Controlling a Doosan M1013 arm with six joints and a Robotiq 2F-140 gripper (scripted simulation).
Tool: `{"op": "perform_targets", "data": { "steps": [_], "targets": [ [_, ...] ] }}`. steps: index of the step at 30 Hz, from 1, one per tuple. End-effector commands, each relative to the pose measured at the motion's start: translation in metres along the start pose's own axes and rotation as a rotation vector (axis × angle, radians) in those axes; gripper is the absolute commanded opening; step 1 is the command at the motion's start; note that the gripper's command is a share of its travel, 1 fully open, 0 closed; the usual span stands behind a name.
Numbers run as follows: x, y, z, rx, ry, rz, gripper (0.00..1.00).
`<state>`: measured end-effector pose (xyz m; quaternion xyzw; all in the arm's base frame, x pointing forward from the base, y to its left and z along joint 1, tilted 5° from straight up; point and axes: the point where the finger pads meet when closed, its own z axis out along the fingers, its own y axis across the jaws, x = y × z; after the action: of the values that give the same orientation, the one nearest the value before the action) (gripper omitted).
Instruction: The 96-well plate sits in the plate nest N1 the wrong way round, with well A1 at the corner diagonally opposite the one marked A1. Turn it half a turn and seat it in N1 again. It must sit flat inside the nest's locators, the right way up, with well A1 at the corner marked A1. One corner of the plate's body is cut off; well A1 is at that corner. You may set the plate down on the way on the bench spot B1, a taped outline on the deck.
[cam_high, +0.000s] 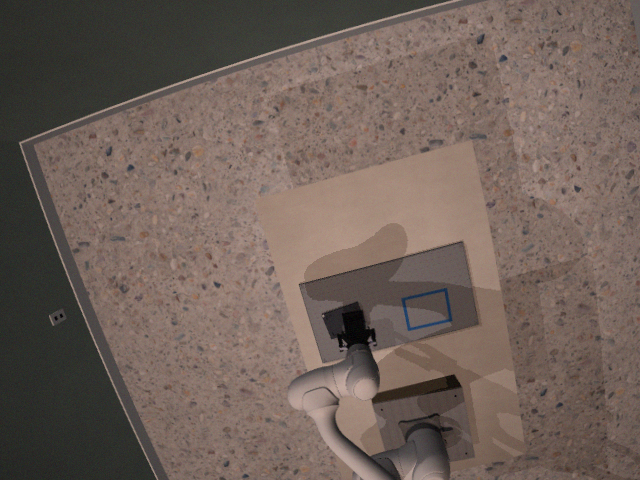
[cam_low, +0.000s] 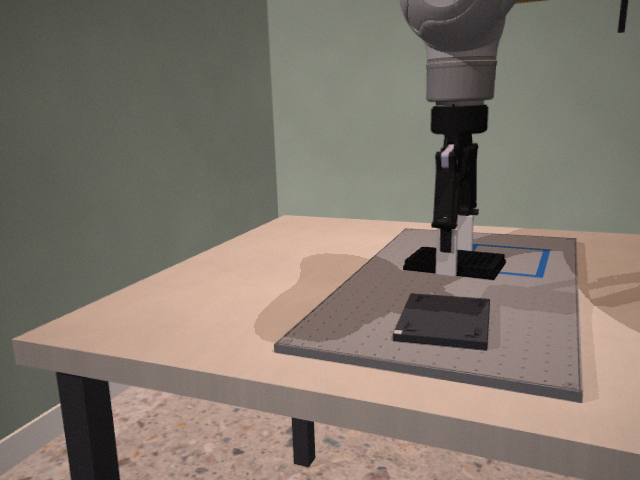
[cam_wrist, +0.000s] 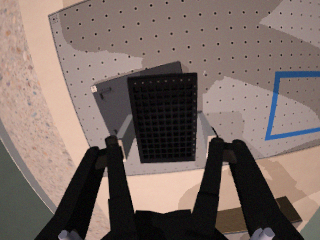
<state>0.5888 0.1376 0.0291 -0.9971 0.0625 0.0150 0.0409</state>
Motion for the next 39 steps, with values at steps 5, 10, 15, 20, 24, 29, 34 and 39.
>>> {"op": "perform_targets", "data": {
  "steps": [5,10,15,20,24,29,34,39],
  "targets": [
    [0.001,-0.023,-0.001,0.000,0.000,0.000,0.00],
    [0.002,-0.040,-0.001,0.000,0.000,0.000,0.00],
    [0.002,-0.041,-0.001,0.000,0.000,0.000,0.00],
    [0.002,-0.041,-0.001,0.000,0.000,-0.166,0.00],
    [0.002,-0.041,-0.001,0.000,0.000,-0.300,0.00],
    [0.002,-0.041,-0.001,0.000,0.000,-0.466,0.00],
    [0.002,-0.041,-0.001,0.000,0.000,-0.566,0.00],
    [0.002,-0.041,-0.001,0.000,0.000,-0.733,0.00]
  ]
}}
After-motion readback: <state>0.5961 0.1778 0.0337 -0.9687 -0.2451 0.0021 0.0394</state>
